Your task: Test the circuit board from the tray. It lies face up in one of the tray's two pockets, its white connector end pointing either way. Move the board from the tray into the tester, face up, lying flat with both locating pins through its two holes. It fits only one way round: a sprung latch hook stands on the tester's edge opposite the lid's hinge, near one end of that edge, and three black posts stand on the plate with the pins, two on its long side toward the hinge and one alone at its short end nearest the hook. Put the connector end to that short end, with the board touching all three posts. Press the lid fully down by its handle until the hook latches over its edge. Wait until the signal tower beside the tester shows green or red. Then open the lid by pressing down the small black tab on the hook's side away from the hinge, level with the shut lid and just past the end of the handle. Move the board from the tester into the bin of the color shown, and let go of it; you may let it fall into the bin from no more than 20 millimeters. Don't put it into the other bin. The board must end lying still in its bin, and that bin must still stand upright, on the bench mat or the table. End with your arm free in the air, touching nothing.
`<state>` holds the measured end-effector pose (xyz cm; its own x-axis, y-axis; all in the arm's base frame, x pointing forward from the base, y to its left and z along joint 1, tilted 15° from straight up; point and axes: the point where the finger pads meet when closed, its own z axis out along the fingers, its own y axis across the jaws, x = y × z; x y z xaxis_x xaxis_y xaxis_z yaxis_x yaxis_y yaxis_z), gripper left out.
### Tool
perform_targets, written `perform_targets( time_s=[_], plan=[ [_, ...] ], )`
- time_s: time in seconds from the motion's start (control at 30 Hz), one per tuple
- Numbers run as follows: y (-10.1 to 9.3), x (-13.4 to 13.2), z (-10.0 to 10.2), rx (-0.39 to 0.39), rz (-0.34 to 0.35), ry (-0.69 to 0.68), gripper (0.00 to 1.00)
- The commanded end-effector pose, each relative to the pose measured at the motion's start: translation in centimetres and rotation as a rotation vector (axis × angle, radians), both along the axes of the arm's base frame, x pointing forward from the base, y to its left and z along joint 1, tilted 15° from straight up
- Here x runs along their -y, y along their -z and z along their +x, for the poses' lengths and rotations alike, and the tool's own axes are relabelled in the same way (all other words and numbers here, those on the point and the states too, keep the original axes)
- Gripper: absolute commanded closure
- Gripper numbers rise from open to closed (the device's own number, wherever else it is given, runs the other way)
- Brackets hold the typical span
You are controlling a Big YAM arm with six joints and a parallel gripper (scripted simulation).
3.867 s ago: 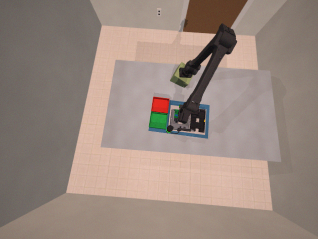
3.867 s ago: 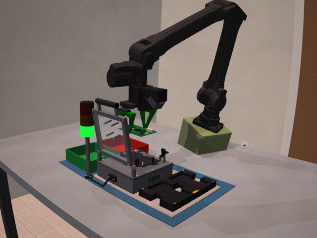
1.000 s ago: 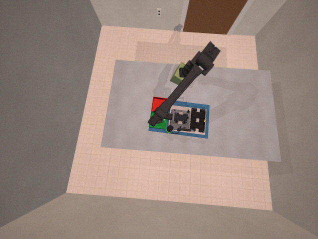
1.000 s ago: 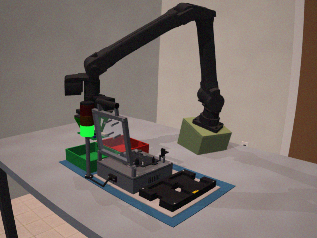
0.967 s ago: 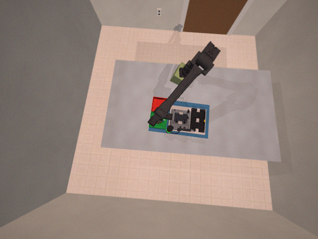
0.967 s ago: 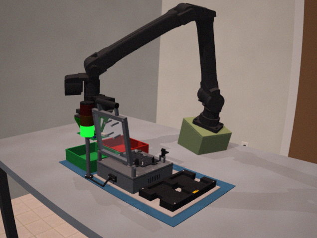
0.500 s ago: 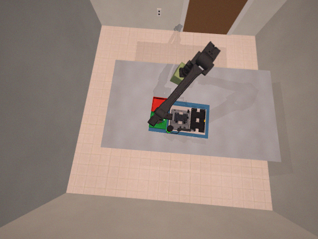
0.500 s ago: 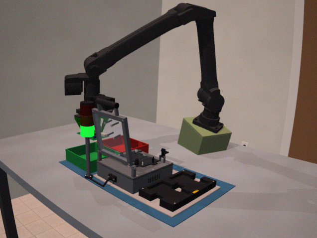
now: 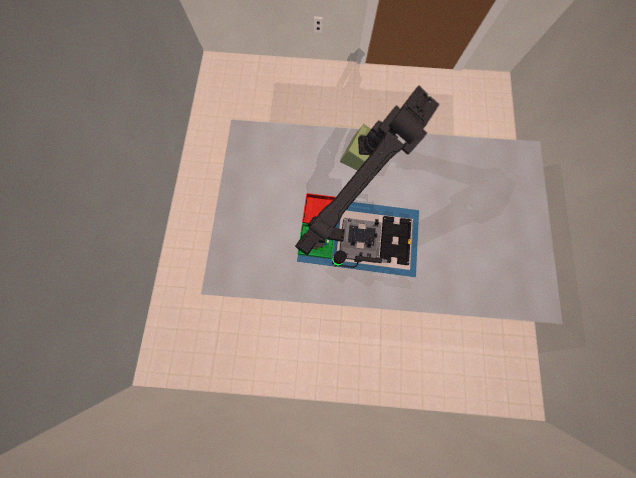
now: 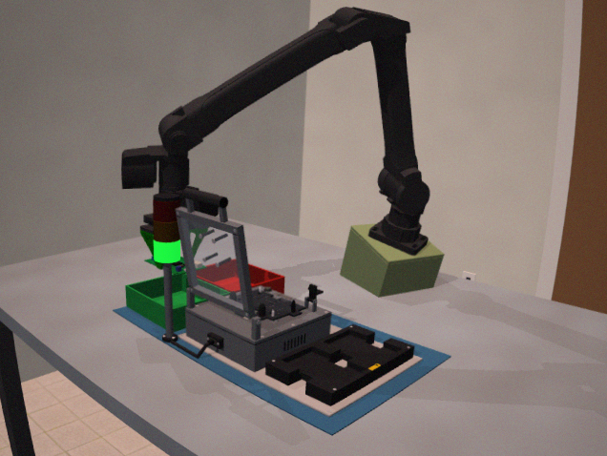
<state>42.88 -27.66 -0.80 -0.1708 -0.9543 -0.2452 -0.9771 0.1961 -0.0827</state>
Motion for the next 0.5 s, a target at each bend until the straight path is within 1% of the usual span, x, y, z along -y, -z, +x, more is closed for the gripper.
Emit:
perform_targets(
  time_s=[0.0, 0.03, 0.13, 0.2, 0.27, 0.3, 0.33, 0.37, 0.47],
  plan=[
    [0.5, 0.3, 1.1, 0.02, -0.011, 0.009, 0.28],
    [1.1, -0.2, 0.8, 0.01, -0.004, 0.006, 0.28],
    [2.0, -0.5, 1.0, 0.01, -0.004, 0.003, 0.28],
    [2.2, -0.5, 1.2, 0.018, -0.009, 0.003, 0.28],
    [2.2, -0.5, 1.2, 0.018, -0.009, 0.003, 0.28],
    [0.9, 0.6, 1.1, 0.044, -0.029, 0.024, 0.28],
    [1.9, 0.2, 1.1, 0.033, -0.021, 0.019, 0.28],
    [3.6, -0.4, 0.9, 0.01, -0.004, 0.013, 0.28],
    [4.5, -1.0, 1.3, 0.01, -0.004, 0.003, 0.28]
  ],
)
